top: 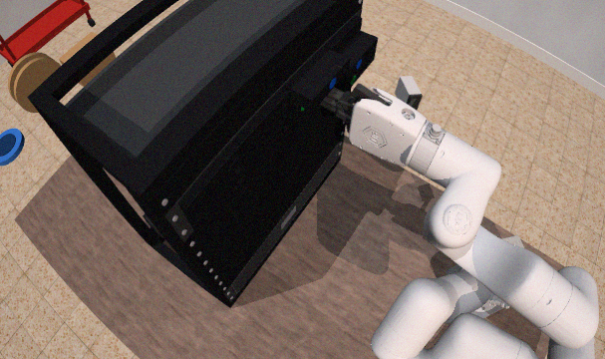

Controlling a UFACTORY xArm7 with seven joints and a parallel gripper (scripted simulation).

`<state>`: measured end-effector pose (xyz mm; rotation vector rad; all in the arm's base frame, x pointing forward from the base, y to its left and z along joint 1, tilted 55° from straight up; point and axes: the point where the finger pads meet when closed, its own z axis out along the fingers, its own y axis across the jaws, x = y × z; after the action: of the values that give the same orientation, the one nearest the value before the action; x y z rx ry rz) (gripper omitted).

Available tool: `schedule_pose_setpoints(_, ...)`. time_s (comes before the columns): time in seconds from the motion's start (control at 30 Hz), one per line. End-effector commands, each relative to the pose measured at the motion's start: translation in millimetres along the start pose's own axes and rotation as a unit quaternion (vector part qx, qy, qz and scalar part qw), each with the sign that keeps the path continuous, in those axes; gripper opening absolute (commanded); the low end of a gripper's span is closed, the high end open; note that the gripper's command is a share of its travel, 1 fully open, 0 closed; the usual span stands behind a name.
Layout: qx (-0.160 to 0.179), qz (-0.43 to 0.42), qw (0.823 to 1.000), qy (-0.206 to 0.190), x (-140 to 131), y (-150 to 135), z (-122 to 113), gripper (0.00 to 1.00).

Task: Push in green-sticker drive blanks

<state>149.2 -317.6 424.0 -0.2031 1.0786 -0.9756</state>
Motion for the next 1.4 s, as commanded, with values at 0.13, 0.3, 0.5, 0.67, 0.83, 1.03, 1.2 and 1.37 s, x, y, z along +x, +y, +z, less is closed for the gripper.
schedule_pose_setpoints(0.13,0.002,-0.001,1.000,0.001,0.7,-1.9,-0.1,0.00)
schedule_pose_setpoints(0.3,0.002,-0.001,1.000,0.001,0.8,-2.1,1.7,0.00)
schedule_pose_setpoints(0.5,0.002,-0.001,1.000,0.001,0.8,-2.2,2.9,0.00)
schedule_pose_setpoints(0.67,0.002,-0.001,1.000,0.001,0.8,-2.2,2.9,0.00)
schedule_pose_setpoints(0.83,0.002,-0.001,1.000,0.001,0.7,-2.1,4.1,0.00)
schedule_pose_setpoints(1.03,0.002,-0.001,1.000,0.001,0.6,-1.9,5.9,0.00)
schedule_pose_setpoints(1.2,0.002,-0.001,1.000,0.001,0.6,-1.9,5.9,0.00)
schedule_pose_setpoints(1.37,0.002,-0.001,1.000,0.001,0.5,-1.8,6.5,0.00)
